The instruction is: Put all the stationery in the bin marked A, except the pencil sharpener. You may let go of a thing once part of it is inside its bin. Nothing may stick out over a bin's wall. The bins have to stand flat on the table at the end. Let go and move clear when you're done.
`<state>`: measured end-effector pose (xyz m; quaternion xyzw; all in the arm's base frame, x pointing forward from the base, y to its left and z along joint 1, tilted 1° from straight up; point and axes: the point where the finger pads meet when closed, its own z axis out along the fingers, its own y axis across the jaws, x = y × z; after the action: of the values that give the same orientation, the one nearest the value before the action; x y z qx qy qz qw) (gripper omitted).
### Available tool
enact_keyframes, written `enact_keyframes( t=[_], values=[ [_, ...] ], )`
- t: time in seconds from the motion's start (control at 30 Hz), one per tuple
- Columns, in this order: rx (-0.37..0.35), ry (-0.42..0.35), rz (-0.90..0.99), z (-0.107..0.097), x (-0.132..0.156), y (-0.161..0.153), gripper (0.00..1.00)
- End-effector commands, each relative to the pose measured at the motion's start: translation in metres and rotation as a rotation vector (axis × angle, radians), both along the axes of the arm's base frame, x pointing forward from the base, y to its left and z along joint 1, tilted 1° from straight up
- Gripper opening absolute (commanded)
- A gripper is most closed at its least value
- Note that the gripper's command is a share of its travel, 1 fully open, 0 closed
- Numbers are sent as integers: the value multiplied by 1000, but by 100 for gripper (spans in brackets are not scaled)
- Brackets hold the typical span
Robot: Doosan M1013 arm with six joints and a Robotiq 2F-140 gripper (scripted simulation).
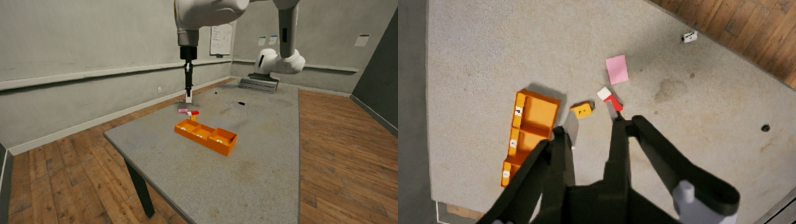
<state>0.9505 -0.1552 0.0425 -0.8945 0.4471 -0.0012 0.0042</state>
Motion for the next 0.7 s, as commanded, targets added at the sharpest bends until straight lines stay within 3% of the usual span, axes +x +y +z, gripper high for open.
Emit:
enact_keyframes(
  t=[0.0, 0.07, 0.27, 0.67],
  values=[
    [-2, -3, -15, -11, -11, -30, 40],
    [-2, -3, -15, -11, -11, -30, 40],
    [-2, -3, -15, -27, -28, -77, 40],
    [-2, -3, -15, -27, -28, -79, 40]
  ],
)
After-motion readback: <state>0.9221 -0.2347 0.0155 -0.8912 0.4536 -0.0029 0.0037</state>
